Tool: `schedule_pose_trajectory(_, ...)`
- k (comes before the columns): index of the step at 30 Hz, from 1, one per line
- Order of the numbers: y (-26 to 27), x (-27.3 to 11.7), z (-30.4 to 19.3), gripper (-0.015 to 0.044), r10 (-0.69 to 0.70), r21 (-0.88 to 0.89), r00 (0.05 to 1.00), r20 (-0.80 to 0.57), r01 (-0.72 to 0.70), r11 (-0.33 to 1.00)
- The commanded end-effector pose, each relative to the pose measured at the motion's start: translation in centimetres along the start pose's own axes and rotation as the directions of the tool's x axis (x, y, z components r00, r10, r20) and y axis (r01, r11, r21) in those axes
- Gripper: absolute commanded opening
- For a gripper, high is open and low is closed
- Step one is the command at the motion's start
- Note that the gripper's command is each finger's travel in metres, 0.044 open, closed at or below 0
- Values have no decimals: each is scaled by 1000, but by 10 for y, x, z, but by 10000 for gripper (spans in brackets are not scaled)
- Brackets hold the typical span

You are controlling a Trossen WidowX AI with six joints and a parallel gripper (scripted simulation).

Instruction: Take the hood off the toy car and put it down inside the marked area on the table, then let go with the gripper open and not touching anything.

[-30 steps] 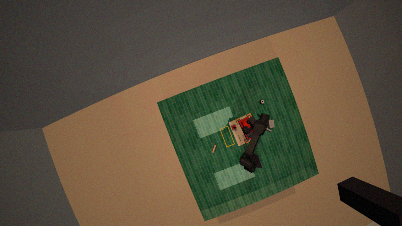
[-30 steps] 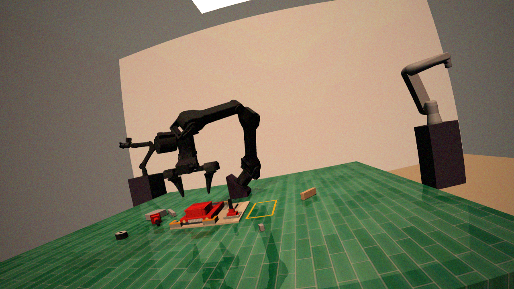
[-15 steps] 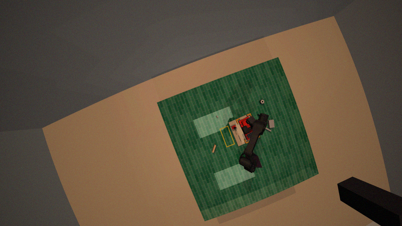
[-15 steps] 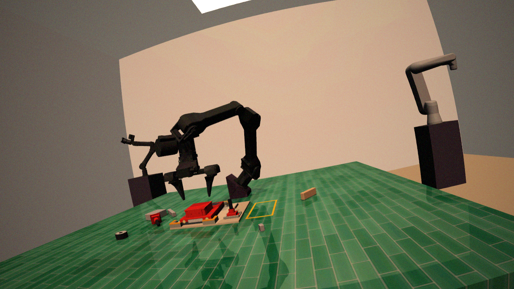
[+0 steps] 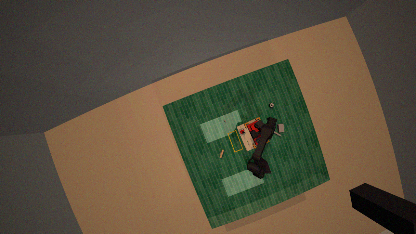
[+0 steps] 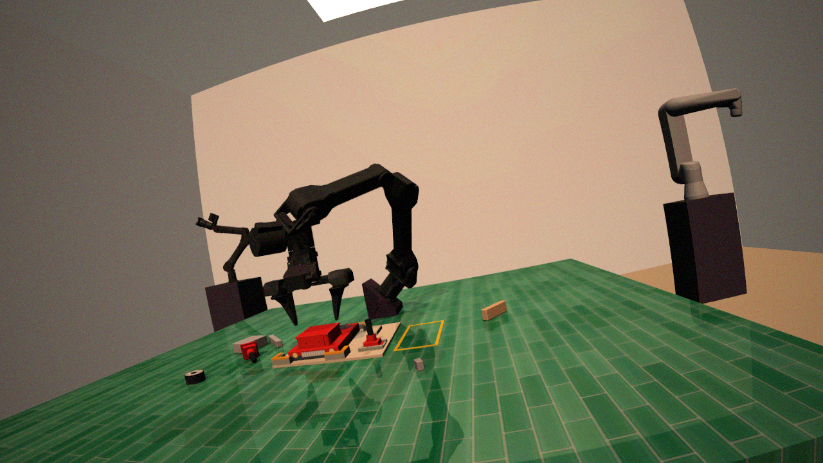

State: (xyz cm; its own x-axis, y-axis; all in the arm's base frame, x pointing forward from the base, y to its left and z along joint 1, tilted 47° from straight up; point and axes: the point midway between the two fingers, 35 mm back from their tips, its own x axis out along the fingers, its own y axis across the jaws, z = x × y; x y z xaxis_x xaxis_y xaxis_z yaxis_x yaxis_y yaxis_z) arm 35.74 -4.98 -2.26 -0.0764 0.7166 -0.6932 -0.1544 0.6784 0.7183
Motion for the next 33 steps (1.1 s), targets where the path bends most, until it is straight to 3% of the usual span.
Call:
schedule_pose_trajectory(1, 1, 3, 0, 440, 4, 5, 1000, 2, -4, 1000)
schedule_pose_trajectory(33, 1, 20, -1, 440, 5, 5, 1000, 3, -5, 1000)
